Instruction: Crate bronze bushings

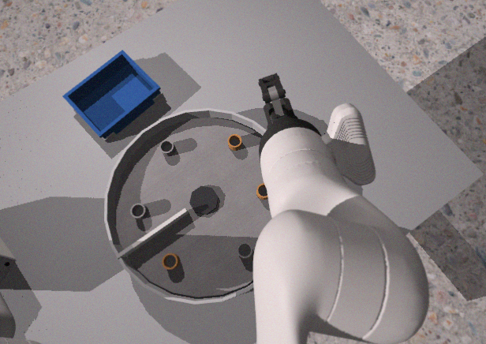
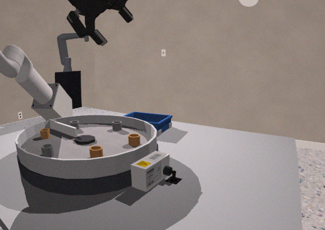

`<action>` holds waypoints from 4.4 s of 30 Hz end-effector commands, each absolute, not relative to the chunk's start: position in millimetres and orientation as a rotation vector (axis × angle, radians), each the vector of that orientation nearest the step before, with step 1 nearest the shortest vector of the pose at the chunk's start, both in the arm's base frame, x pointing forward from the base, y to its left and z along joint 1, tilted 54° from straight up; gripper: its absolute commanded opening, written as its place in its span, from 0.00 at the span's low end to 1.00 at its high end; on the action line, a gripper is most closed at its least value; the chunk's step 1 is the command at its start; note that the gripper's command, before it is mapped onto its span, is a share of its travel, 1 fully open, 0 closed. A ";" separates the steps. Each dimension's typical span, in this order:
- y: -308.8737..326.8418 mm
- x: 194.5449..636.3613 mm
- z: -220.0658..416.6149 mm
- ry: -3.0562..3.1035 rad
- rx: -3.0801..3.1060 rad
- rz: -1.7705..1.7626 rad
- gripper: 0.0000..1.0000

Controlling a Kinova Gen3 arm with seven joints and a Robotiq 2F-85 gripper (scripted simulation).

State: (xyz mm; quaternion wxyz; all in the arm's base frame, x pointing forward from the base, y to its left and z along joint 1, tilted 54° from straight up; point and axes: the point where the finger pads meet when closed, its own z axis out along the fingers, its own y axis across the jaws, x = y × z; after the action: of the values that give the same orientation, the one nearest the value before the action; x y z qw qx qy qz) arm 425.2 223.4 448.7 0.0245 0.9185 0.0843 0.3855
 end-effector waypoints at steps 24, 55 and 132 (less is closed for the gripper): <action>248.5 391.4 412.7 0.262 2.842 1.194 1.00; 292.4 330.9 347.3 0.262 2.842 1.195 1.00; 345.8 257.5 268.3 -0.010 2.496 0.894 1.00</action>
State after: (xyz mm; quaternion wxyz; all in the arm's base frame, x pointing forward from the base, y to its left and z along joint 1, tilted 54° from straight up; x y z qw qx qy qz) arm 259.0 344.2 271.0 0.2413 0.9133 -0.0064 0.3281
